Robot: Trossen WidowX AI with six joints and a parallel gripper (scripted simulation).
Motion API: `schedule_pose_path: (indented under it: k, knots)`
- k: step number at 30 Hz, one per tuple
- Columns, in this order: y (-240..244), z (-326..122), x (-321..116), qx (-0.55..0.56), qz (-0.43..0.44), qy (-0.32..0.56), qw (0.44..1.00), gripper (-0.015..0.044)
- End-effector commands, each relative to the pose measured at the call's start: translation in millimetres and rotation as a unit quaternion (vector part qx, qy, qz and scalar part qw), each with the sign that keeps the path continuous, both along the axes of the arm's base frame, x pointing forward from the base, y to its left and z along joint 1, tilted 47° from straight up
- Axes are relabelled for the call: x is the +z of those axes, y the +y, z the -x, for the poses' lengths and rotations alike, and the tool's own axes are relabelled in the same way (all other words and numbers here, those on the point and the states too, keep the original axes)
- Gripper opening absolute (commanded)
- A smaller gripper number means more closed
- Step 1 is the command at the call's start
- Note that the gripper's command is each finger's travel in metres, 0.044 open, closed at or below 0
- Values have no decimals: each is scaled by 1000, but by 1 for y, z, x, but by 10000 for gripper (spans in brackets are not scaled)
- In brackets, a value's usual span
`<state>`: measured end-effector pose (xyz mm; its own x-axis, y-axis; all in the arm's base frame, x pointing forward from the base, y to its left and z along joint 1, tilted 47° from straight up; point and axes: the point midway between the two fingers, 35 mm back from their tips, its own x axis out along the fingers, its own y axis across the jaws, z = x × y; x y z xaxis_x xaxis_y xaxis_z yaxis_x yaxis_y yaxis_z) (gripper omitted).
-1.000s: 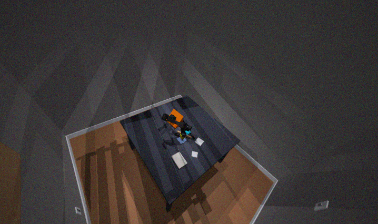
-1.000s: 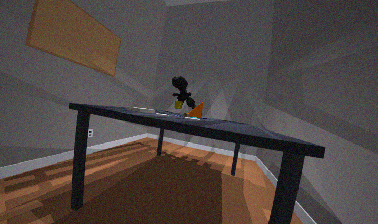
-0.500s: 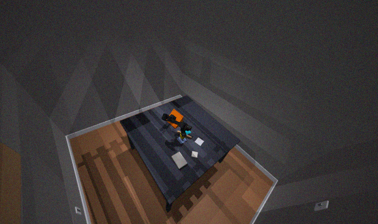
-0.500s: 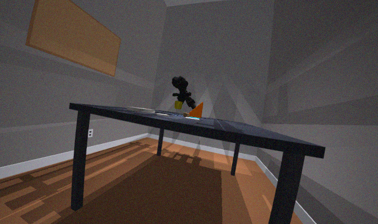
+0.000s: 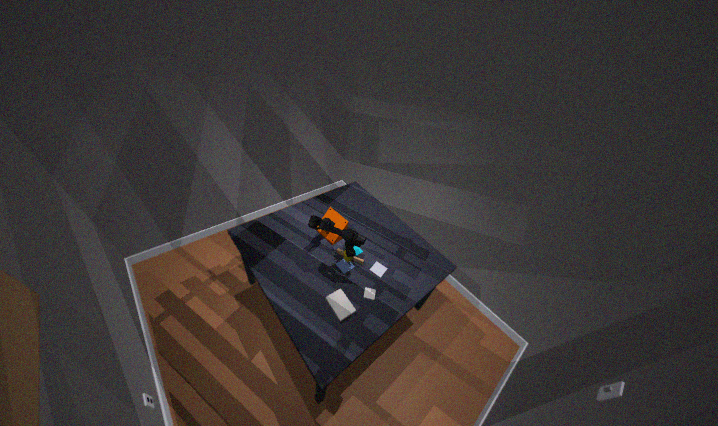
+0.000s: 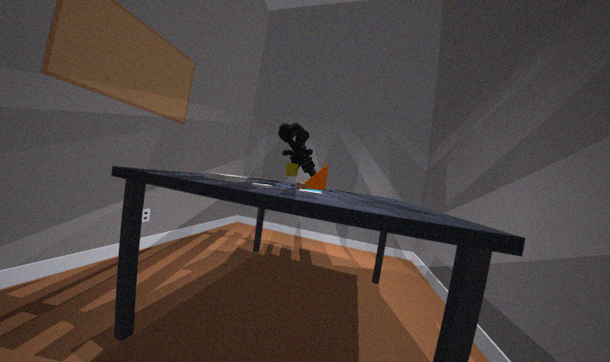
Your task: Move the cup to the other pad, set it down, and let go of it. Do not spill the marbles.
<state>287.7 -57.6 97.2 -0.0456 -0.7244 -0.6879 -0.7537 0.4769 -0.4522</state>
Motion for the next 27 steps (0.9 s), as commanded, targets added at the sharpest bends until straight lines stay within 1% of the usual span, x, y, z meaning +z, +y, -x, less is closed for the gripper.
schedule_pose_path:
  k: [1,27]
  knots:
    - [8,4,-10,-3,-1,5,1000,0]
    - [57,22,-54,-4,-3,6,1000,0]
